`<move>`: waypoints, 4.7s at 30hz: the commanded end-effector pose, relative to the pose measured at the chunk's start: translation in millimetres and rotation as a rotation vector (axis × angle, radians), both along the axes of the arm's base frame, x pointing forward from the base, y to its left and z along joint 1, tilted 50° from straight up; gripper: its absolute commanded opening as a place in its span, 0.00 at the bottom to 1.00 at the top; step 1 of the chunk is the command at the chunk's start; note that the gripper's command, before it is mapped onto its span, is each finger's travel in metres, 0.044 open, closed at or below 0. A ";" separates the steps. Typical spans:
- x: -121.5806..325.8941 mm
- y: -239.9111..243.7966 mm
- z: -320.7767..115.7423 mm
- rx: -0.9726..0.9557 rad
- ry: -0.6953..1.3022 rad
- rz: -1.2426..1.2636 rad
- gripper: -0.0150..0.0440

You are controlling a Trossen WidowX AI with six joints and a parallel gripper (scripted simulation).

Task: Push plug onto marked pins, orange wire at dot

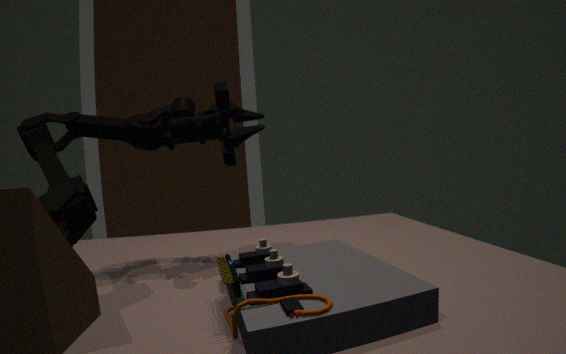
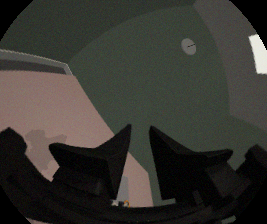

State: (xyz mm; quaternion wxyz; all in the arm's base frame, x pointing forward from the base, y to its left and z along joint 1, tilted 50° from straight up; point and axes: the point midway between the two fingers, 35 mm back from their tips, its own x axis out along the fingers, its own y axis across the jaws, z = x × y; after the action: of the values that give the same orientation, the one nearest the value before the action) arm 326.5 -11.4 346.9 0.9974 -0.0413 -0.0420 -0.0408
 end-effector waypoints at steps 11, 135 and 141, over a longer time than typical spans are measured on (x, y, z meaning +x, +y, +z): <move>15.1 3.9 -44.1 0.137 0.175 0.083 0.45; 31.2 -94.8 -415.5 1.960 1.699 -0.524 0.25; 27.5 -119.2 -393.7 1.959 1.700 -0.524 0.25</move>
State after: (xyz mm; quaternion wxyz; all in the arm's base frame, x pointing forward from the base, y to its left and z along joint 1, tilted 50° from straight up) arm 356.0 -124.0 -53.7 0.2919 0.6752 0.6453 -0.2062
